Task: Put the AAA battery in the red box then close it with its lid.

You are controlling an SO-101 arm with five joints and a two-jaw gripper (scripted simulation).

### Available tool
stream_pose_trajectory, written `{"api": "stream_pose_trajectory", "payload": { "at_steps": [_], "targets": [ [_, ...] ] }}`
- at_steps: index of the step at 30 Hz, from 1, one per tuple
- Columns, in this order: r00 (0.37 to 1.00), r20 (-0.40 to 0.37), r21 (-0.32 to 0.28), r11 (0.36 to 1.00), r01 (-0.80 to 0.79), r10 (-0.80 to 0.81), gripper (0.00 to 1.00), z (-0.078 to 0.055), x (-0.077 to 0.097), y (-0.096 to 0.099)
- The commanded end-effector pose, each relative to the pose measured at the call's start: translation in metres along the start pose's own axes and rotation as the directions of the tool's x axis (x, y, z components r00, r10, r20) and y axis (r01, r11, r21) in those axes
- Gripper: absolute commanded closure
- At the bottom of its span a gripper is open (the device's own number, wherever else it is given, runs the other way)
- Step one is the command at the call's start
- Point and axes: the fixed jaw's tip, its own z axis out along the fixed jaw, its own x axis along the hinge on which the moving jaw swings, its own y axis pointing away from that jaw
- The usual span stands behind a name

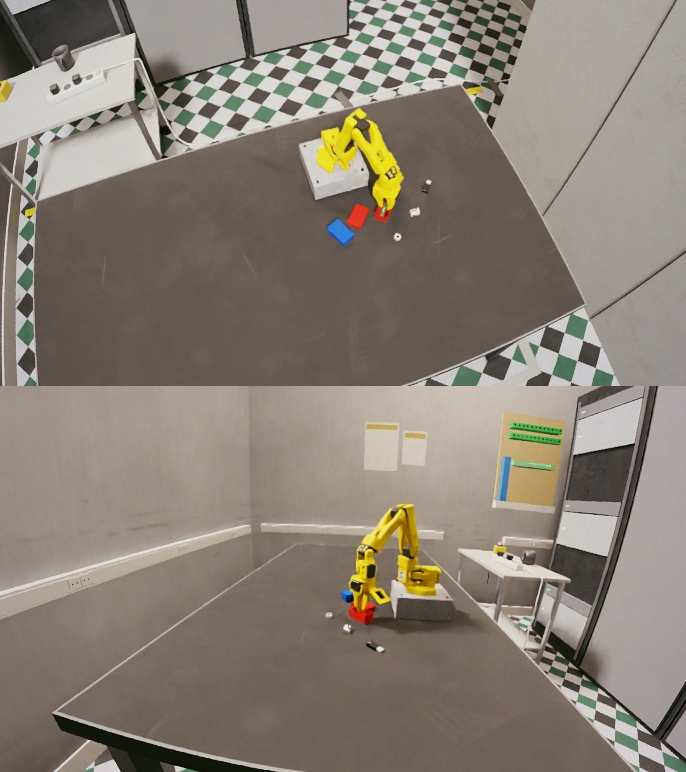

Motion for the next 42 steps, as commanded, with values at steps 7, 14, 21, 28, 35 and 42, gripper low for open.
{"api": "stream_pose_trajectory", "payload": {
  "at_steps": [7,14,21,28,35,42],
  "targets": [
    [1.0,0.0,0.006,1.0,0.003,-0.003,0.93,-0.002,-0.001,-0.002],
    [1.0,0.0,0.007,1.0,0.003,-0.003,0.93,-0.002,-0.001,-0.002],
    [1.0,0.0,0.007,1.0,0.003,-0.003,0.93,-0.003,-0.001,-0.002],
    [1.0,0.0,0.007,1.0,0.003,-0.003,0.93,-0.009,-0.001,-0.002],
    [1.0,0.0,0.007,1.0,0.003,-0.003,0.93,-0.01,-0.001,-0.002],
    [1.0,0.0,0.007,1.0,0.003,-0.003,0.93,-0.015,-0.001,-0.002]
  ]
}}
